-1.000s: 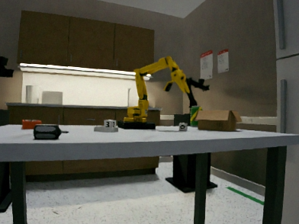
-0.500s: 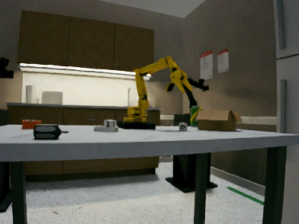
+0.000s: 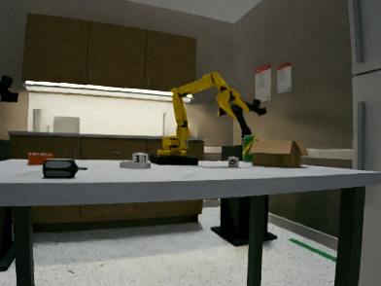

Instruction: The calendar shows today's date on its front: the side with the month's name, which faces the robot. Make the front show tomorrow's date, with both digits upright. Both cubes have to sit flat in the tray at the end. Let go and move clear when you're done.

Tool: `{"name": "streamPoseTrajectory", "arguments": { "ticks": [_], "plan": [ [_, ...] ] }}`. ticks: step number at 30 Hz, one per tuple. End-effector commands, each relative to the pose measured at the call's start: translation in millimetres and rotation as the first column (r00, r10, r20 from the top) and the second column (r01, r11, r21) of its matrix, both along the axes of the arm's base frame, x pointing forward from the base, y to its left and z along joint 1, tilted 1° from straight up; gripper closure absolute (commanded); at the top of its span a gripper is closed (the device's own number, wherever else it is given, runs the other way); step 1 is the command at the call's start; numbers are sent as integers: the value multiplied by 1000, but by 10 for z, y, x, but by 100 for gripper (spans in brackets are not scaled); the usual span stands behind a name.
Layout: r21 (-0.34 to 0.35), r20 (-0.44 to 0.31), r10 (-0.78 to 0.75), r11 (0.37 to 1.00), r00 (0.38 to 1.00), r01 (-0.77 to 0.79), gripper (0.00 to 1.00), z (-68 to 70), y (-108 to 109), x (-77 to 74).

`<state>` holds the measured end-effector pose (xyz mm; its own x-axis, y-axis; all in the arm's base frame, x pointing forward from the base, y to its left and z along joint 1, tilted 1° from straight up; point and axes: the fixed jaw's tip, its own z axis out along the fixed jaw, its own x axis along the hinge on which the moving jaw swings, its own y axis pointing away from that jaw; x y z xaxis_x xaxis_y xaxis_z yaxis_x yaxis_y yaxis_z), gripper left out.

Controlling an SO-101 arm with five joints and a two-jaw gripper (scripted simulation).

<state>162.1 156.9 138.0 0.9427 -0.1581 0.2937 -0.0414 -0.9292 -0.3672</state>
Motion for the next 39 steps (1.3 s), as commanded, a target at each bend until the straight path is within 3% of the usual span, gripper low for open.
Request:
{"name": "streamPoseTrajectory", "arguments": {
  "ticks": [1, 10, 16, 22, 24, 39],
  "plan": [
    [54, -62, -139, 988, 988, 142, 65, -19, 31, -21],
    [121, -188, -374, 909, 908, 399, 65, -38, 68, -53],
    [148, -307, -546, 782, 779, 606, 65, -52, 105, -79],
    [143, -424, -673, 612, 606, 778, 65, -63, 144, -102],
    [143, -424, -673, 612, 606, 778, 65, -63, 144, -102],
    [20, -643, -758, 128, 111, 992, 65, -81, 239, -139]
  ]
}}
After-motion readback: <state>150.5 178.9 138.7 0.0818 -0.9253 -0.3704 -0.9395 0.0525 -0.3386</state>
